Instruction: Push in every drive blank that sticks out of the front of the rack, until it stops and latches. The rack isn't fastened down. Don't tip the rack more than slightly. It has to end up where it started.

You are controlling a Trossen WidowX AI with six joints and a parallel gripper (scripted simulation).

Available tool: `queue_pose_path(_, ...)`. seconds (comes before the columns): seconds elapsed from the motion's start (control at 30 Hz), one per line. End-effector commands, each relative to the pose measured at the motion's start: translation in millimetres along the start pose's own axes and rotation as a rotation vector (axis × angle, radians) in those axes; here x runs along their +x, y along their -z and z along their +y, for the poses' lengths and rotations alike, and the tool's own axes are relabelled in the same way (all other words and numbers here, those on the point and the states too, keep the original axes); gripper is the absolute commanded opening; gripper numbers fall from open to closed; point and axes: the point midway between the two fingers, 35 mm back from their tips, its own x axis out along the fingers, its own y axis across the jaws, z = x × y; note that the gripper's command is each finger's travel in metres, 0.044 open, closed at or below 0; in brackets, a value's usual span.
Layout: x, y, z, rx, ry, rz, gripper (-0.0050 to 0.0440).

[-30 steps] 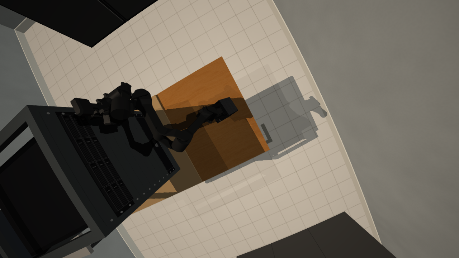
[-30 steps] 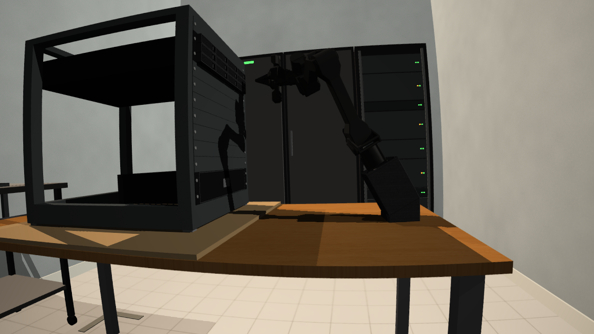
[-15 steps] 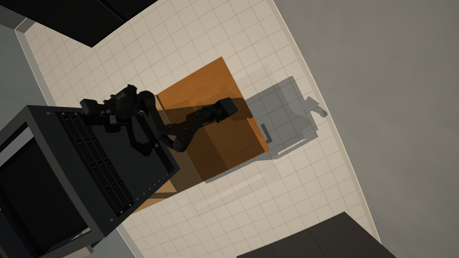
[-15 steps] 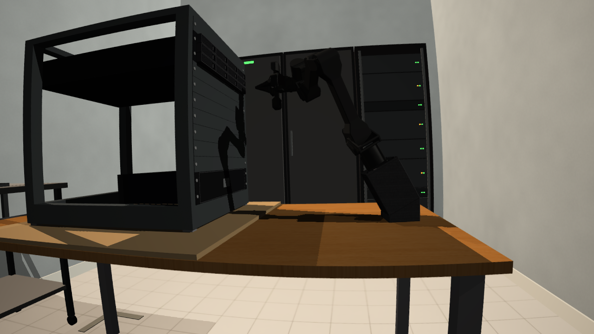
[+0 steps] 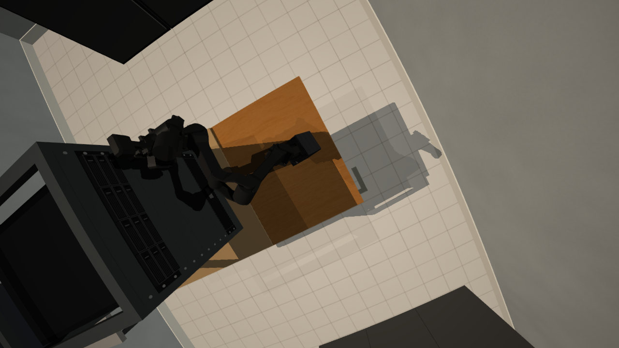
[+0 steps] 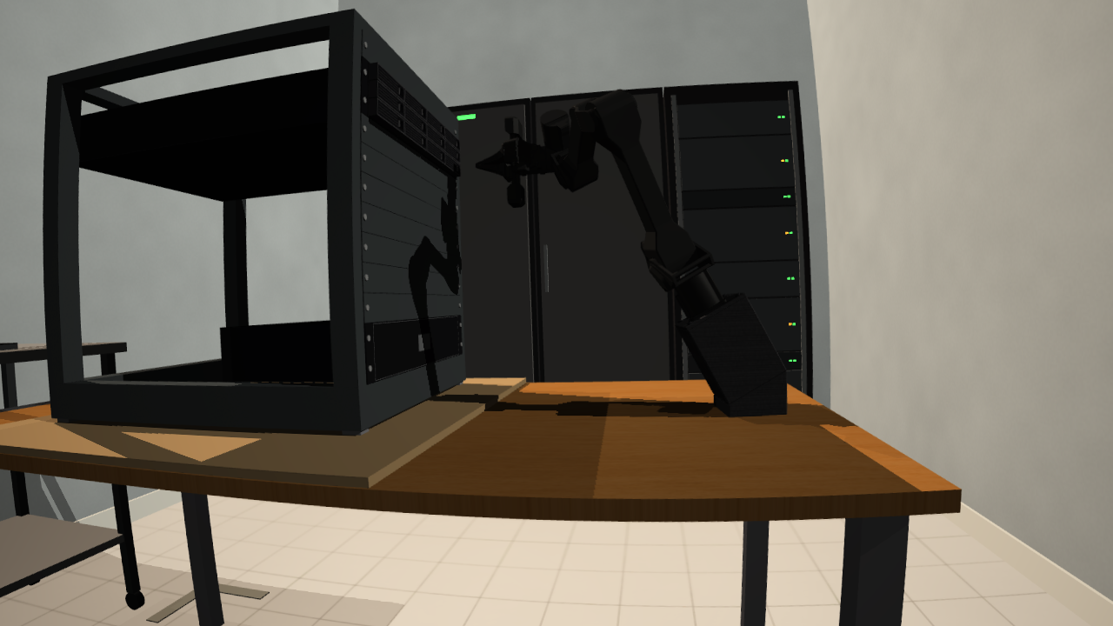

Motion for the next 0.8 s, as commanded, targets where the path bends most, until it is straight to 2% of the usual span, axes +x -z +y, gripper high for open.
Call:
queue_pose_path(0.0, 2.6, -8.9, -10.9, -0.032, 0.014, -0.016, -0.005)
queue_pose_path(0.47, 2.7, -8.9, -11.0, -0.032, 0.014, -0.016, -0.005)
queue_pose_path(0.77, 10.1, -10.5, -17.5, -0.032, 0.014, -0.016, -0.005)
